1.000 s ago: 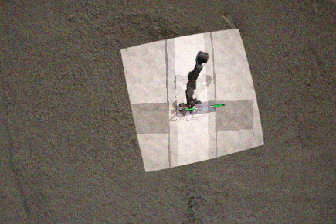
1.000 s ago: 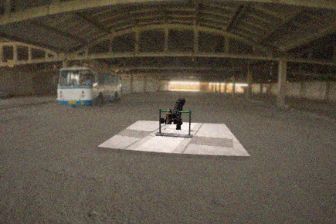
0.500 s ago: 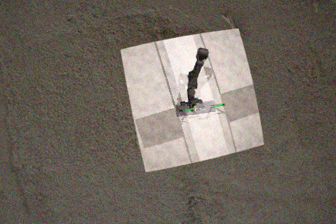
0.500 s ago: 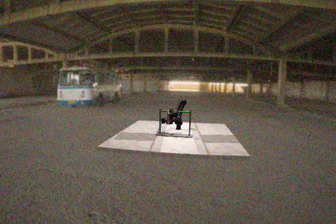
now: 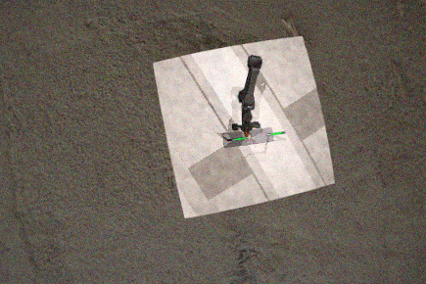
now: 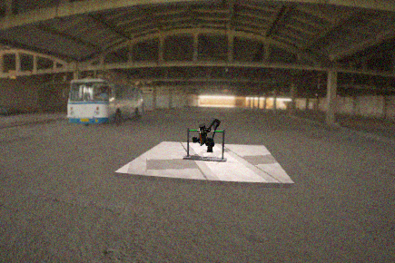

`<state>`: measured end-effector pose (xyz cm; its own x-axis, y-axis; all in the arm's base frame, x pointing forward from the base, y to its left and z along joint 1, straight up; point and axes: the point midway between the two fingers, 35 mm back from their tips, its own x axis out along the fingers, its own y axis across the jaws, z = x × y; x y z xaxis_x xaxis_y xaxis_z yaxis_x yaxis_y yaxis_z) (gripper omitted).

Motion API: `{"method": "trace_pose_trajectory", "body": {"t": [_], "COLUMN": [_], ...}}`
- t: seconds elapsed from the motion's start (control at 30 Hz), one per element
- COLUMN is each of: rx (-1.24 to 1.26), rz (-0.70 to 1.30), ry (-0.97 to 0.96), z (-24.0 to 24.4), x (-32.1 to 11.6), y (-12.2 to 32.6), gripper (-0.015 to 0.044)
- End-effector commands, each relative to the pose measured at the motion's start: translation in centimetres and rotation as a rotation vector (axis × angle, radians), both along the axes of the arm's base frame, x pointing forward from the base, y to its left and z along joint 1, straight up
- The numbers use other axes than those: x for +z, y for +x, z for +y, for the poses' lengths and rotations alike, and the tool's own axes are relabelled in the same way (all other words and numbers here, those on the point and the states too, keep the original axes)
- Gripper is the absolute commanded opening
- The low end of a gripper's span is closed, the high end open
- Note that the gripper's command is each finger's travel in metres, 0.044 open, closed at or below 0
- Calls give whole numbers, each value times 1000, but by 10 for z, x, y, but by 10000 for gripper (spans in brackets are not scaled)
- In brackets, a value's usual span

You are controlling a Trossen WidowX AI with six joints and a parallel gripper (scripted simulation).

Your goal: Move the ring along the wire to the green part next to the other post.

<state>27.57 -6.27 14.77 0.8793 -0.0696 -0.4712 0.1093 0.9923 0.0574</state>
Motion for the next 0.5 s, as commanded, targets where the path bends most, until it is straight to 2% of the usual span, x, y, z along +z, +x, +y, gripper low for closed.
{"method": "trace_pose_trajectory", "body": {"t": [0.0, 0.47], "rx": [-24, -132], "rz": [58, 282], "ry": [35, 260], "z": [9, 54], "x": [6, 27], "y": [-7, -27], "gripper": [-150, -150]}}
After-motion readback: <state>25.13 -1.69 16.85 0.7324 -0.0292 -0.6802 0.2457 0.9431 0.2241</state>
